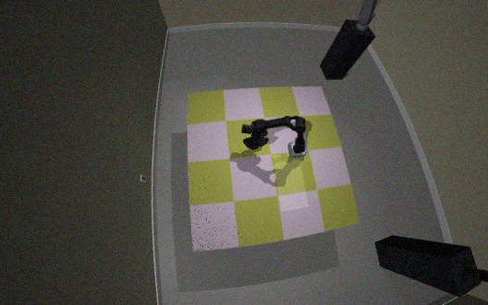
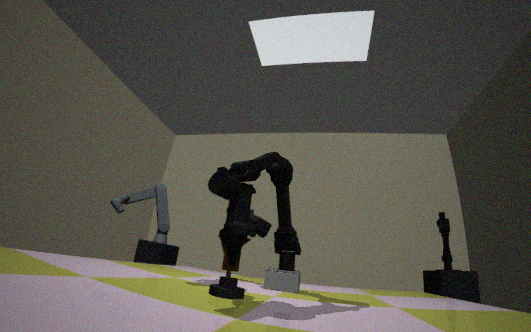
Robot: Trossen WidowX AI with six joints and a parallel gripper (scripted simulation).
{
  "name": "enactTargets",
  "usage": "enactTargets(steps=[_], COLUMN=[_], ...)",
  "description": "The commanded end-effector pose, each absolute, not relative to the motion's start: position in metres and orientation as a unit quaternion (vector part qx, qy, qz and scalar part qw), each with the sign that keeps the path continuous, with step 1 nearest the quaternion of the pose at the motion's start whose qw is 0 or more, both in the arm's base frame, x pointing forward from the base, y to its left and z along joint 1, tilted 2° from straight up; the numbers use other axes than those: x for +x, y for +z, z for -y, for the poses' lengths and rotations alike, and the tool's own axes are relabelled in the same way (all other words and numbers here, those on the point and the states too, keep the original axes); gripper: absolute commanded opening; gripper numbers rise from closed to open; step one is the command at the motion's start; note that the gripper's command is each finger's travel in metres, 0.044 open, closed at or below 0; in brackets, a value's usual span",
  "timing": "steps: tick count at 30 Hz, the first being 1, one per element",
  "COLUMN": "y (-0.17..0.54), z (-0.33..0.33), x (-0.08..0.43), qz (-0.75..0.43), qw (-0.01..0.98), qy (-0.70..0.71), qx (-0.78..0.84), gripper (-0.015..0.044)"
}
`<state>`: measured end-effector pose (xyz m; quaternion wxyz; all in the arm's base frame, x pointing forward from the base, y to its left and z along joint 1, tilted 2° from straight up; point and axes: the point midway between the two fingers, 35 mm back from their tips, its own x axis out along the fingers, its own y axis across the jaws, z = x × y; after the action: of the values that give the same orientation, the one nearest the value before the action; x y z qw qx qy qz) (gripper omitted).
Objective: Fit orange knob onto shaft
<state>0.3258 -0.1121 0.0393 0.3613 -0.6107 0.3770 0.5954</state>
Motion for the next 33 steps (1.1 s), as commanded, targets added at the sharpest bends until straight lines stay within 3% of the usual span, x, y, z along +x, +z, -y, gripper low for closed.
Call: enactTargets(steps=[1,13,33], y=[0.0418,0.0422,0.0391], z=[0.1126,0.1125,0.1127], x=[0.3260,0.3272,0.3262], qz=[-0.376,-0.312,-0.312], qw=[0.359,0.293,0.293], qy=[0.595,0.631,0.632], qx=[-0.612,-0.647,-0.647], gripper=[0.0000,0.0000,0.0000])
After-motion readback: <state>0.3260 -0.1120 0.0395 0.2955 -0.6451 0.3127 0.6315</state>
